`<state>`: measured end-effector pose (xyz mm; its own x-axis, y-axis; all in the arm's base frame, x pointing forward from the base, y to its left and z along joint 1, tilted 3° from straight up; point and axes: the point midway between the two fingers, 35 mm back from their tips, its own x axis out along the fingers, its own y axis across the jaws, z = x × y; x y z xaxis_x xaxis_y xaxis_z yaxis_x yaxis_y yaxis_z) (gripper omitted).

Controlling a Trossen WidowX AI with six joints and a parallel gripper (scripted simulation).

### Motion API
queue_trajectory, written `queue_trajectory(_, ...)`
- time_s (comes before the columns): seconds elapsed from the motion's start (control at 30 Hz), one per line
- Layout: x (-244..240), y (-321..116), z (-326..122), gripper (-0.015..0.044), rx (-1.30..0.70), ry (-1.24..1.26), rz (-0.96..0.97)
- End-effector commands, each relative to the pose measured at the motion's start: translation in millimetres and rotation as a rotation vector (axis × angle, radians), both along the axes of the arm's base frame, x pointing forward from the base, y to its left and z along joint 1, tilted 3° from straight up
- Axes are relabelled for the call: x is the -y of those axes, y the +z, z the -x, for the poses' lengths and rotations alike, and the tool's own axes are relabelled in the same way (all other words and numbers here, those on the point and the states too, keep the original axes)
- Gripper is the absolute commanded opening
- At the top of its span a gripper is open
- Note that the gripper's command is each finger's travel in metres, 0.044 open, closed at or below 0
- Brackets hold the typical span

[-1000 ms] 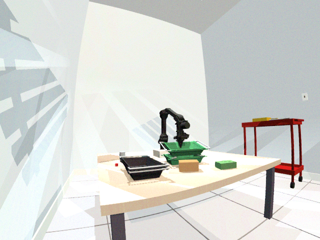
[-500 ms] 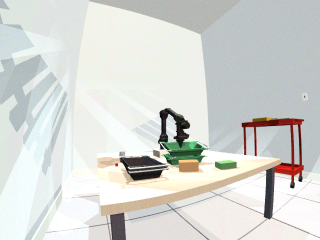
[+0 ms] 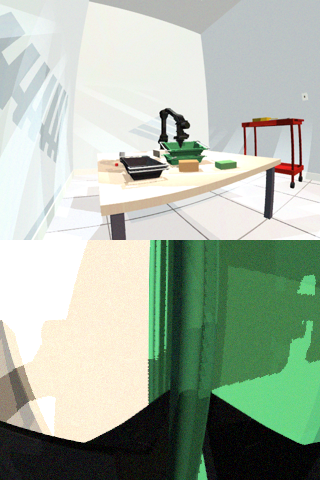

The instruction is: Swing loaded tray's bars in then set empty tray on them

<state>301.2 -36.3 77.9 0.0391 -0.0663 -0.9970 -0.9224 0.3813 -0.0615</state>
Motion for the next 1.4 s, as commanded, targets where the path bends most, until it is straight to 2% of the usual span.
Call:
queue_trajectory(0.0, -2, -5, 5, 0.0000, -0.022, -0.005, -0.010)
queue_trajectory(1.37, -2, -14, 8, 0.0000, -0.023, -0.005, -0.011)
